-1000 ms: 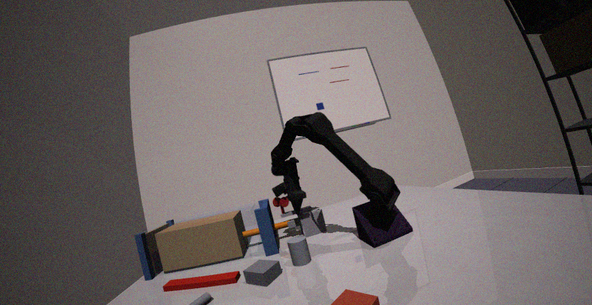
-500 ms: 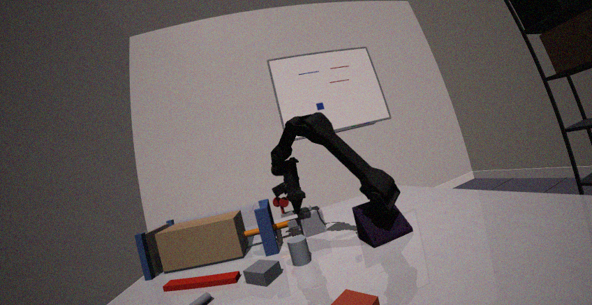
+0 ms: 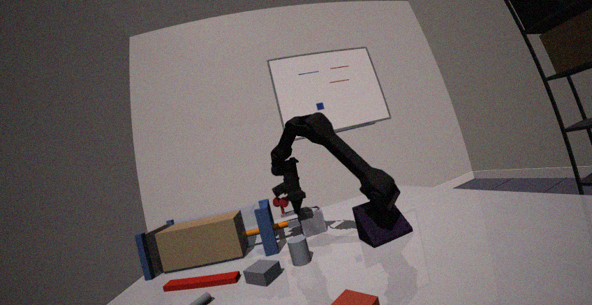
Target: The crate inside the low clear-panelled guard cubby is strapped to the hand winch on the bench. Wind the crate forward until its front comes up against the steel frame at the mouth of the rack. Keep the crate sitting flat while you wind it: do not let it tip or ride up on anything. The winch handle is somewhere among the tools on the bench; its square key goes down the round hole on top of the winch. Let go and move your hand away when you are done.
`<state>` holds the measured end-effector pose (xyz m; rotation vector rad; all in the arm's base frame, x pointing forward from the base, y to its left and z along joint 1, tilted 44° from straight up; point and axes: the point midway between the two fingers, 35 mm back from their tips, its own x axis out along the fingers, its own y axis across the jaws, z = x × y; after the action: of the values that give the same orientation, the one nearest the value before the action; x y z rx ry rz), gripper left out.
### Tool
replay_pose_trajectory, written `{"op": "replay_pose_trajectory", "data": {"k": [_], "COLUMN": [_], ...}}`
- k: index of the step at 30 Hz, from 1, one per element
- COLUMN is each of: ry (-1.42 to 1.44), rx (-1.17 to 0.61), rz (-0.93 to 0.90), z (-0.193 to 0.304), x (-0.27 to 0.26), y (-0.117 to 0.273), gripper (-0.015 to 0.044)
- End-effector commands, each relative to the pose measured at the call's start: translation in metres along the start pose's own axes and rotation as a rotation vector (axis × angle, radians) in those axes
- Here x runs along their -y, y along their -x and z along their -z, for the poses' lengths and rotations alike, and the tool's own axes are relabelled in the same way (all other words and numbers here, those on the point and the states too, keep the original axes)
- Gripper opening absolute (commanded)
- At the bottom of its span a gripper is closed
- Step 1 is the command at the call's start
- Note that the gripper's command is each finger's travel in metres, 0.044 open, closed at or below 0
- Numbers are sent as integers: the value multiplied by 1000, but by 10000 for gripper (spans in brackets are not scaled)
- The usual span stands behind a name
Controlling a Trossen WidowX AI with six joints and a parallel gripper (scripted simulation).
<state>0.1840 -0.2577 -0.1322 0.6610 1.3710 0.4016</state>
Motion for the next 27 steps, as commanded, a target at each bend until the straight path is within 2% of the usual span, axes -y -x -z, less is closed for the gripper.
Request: {"op": "replay_pose_trajectory", "data": {"k": [1, 27], "ry": [21, -48], "rx": [-5, -9], "rz": [-2, 2], "z": [1, 0], "x": [-1, 3], "y": [-4, -4], "gripper": [0, 0]}}
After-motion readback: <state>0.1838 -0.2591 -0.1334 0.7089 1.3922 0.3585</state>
